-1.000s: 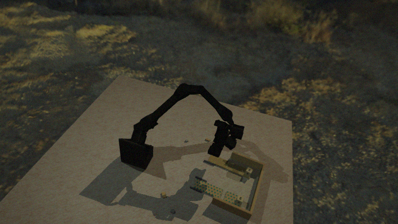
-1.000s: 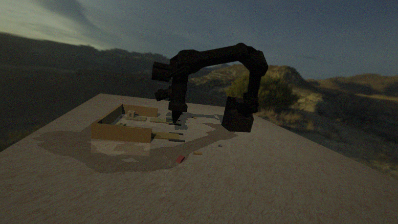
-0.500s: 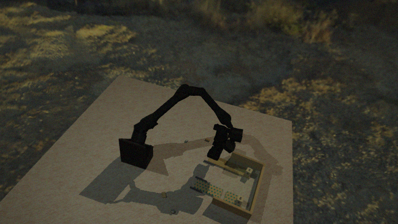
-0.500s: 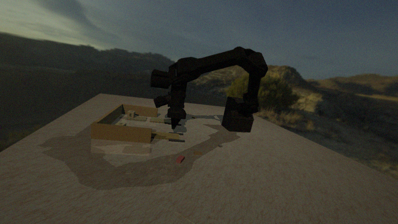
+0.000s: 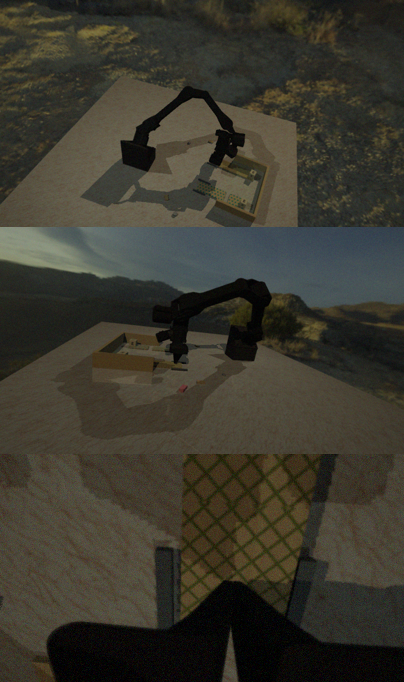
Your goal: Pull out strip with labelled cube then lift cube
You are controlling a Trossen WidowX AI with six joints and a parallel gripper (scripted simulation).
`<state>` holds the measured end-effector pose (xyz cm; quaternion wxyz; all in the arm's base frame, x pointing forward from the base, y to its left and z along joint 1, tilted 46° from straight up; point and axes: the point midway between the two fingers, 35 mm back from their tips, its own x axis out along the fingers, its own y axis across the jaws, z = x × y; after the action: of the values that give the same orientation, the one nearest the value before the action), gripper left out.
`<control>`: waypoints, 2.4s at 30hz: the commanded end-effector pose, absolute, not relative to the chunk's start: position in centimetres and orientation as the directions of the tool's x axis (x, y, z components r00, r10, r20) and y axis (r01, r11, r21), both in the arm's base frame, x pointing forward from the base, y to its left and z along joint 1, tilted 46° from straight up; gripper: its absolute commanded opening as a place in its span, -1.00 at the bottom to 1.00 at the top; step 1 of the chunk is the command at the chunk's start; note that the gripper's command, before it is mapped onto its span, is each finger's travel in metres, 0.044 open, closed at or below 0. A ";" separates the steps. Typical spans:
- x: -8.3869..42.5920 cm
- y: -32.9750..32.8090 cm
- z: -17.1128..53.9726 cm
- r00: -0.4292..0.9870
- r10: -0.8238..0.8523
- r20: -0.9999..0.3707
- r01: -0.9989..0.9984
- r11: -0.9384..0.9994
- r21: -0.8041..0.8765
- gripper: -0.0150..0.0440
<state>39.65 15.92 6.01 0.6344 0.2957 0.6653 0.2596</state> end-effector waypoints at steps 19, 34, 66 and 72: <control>39.6 16.4 5.3 -0.019 0.721 -0.692 0.071 0.692 0.719 -0.49; 39.6 16.5 5.2 -0.019 0.721 -0.692 0.071 0.692 0.719 -0.49; 36.1 16.7 5.3 -0.021 0.722 -0.692 0.073 0.691 0.719 -0.49; 35.2 16.8 5.3 -0.021 0.722 -0.692 0.073 0.691 0.719 -0.49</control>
<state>36.02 16.54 5.49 0.6381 0.2980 0.6614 0.2578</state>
